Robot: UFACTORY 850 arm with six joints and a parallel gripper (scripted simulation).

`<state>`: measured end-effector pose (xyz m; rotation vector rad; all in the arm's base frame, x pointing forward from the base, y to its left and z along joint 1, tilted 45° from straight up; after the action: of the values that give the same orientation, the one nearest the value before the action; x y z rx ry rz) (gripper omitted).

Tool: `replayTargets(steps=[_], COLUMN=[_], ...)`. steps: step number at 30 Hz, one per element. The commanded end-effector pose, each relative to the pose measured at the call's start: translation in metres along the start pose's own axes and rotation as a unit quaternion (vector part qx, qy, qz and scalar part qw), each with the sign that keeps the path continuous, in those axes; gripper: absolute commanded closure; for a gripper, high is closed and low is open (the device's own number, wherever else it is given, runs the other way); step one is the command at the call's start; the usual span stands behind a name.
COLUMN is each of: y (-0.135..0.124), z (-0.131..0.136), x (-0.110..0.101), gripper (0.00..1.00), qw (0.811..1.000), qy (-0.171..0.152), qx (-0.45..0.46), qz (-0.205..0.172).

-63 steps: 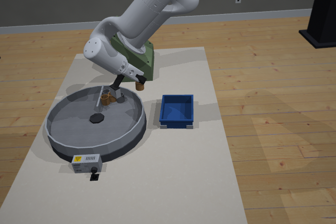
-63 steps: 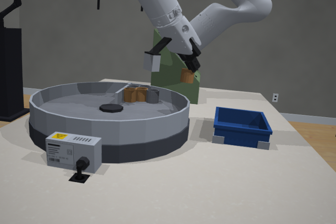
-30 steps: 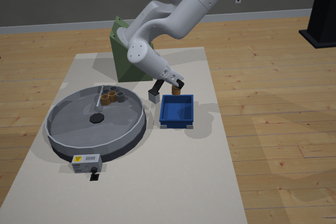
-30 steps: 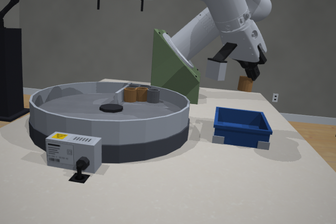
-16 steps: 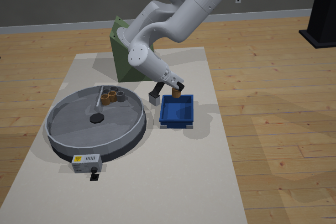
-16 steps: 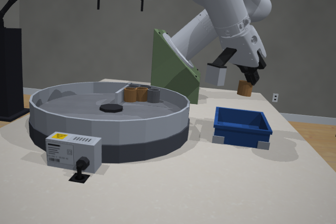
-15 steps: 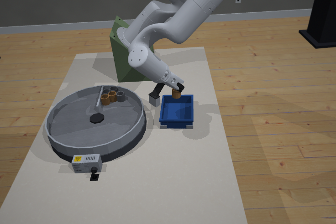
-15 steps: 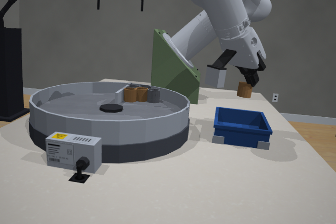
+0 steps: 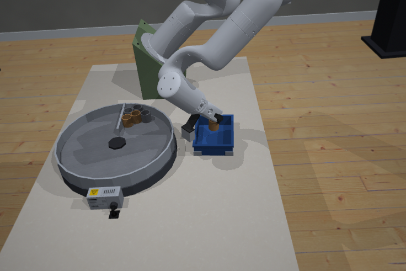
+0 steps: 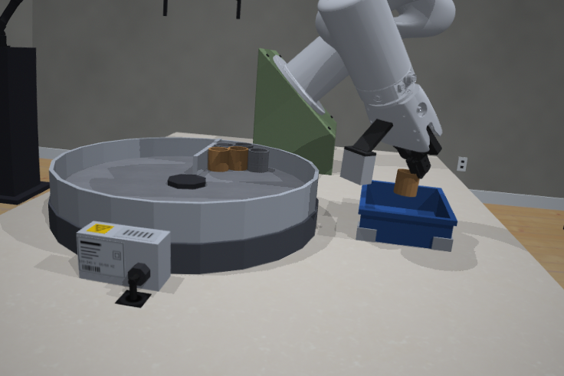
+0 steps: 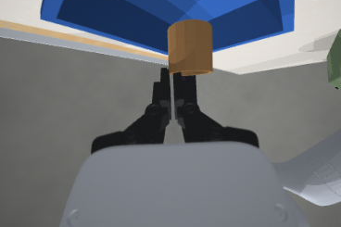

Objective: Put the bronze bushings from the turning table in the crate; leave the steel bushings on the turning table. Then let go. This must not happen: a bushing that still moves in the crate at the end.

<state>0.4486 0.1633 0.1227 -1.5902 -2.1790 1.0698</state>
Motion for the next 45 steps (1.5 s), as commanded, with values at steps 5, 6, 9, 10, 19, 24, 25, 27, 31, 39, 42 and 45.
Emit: replayTargets(steps=[5,6,9,10,19,24,25,27,31,39,42,45], y=[0.001,0.001,0.001,0.001,0.003,0.007,0.008,0.009,0.013,0.021,0.024,0.024], z=[0.000,0.000,0.000,0.000,0.000,0.001,0.002,0.002,0.003,0.005,0.006,0.006], x=[0.001,0.001,0.001,0.001,0.003,0.008,0.009,0.011,0.015,0.025,0.028,0.029], gripper=[1.00,1.00,1.00,1.00,1.00,1.00,1.00,1.00,1.00,1.00,1.00,1.00], qw=[1.000,1.000,1.000,1.000,1.000,1.000,1.000,1.000,1.000,1.000,1.000,1.000], qy=[0.000,0.000,0.000,0.000,0.000,0.000,0.000,0.000,0.000,0.000,0.000,0.000], qx=[0.000,0.000,0.000,0.000,0.000,0.000,0.000,0.000,0.000,0.000,0.000,0.000], qz=[0.000,0.000,0.000,0.000,0.000,0.000,0.000,0.000,0.000,0.000,0.000,0.000])
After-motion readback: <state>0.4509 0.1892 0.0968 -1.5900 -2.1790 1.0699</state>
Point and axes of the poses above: the point where the finger pads meet when closed, its own x axis out along the fingers, its own z axis across the jaws, y = z × x, the point moved 3 cm from there along -x, back along the fingers, and after that the axes turned 15 degrees about -x, right-handed, at the moved point
